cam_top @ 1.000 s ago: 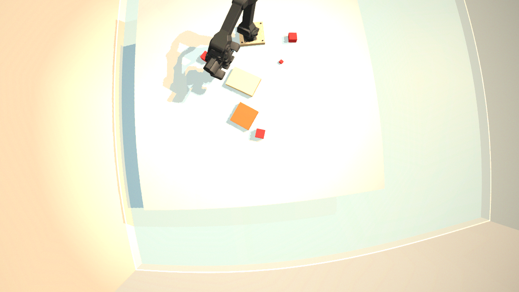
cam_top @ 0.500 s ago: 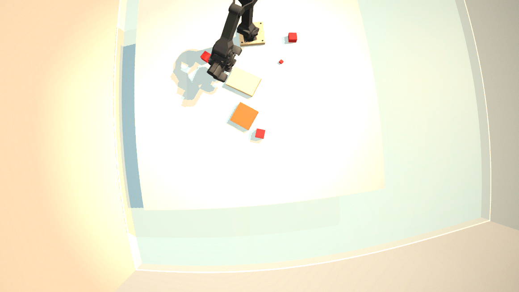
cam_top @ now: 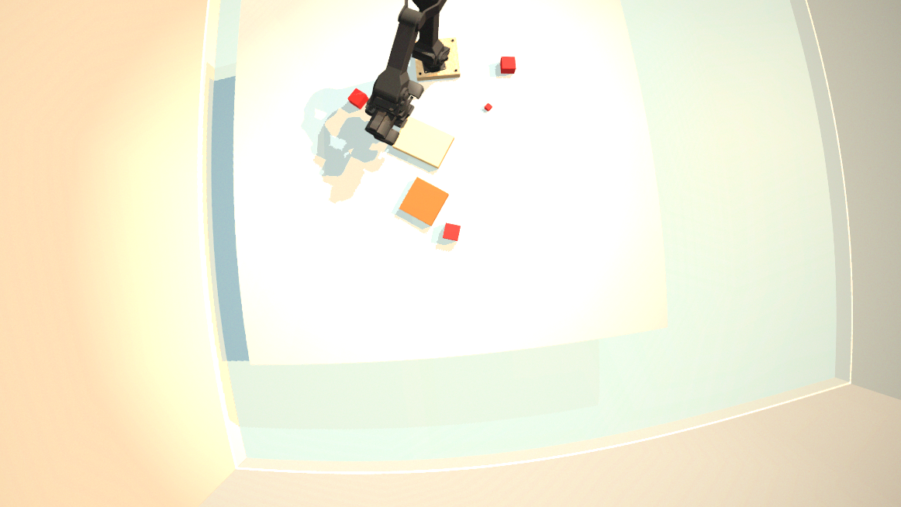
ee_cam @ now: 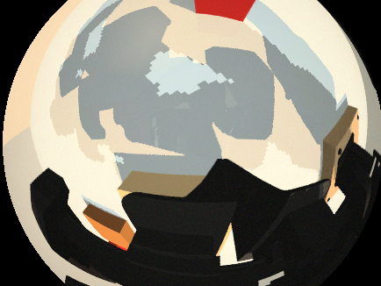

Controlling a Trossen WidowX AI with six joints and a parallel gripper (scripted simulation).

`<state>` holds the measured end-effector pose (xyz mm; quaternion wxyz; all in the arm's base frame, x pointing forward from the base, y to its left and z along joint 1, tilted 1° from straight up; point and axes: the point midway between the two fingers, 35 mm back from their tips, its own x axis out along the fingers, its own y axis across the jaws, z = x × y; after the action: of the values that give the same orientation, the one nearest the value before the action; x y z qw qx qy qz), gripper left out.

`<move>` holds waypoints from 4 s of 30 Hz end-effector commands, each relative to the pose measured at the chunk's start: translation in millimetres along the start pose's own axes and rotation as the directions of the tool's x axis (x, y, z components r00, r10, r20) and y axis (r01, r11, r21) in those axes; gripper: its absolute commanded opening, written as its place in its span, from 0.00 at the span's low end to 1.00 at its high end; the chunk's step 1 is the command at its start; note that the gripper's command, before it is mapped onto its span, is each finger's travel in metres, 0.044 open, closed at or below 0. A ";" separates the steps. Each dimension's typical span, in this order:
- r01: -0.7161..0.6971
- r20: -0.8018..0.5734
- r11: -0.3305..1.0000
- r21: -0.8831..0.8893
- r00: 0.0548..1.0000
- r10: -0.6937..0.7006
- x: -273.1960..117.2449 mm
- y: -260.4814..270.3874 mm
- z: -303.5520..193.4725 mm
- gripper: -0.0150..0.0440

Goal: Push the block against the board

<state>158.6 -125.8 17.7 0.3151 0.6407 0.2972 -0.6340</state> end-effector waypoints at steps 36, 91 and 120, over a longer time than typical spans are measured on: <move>-0.004 -0.005 1.000 -0.001 1.000 0.004 -0.4 5.6 -19.9 0.25; -0.010 0.001 0.780 -0.626 1.000 0.014 -53.3 14.0 11.2 0.25; -0.001 -0.002 -0.110 -0.994 1.000 0.011 -54.7 24.2 2.0 0.25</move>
<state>172.2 -140.7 72.1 0.6809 0.2214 0.6588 -0.2309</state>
